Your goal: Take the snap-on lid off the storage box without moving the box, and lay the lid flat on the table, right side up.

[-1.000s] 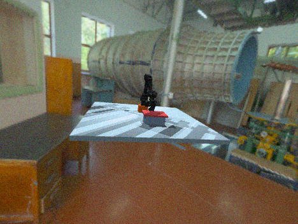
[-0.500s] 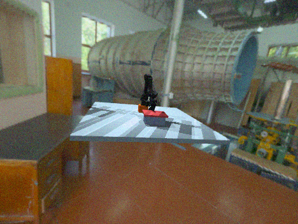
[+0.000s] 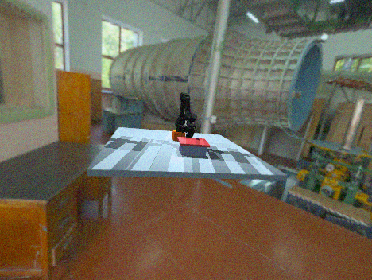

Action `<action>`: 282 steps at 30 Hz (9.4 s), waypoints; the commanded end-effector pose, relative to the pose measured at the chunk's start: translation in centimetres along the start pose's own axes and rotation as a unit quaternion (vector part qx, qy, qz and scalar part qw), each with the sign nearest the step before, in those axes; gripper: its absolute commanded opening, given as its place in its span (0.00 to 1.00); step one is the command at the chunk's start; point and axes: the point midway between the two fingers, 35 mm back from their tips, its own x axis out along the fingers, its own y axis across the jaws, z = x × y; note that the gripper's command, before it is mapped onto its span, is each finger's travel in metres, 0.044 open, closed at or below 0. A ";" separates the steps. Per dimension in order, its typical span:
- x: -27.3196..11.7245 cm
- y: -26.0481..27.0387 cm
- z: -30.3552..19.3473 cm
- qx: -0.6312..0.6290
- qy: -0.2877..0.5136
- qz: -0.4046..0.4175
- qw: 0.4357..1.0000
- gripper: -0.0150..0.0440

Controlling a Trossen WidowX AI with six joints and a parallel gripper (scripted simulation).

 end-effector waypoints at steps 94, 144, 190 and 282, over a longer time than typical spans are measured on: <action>0.1 0.8 0.0 0.000 0.000 0.001 1.000 0.25; -1.8 4.7 -0.1 -0.002 0.001 0.001 1.000 0.25; -3.2 11.5 -0.1 -0.002 0.001 0.002 1.000 0.25; -6.3 13.2 11.5 -0.007 -0.003 0.002 1.000 0.25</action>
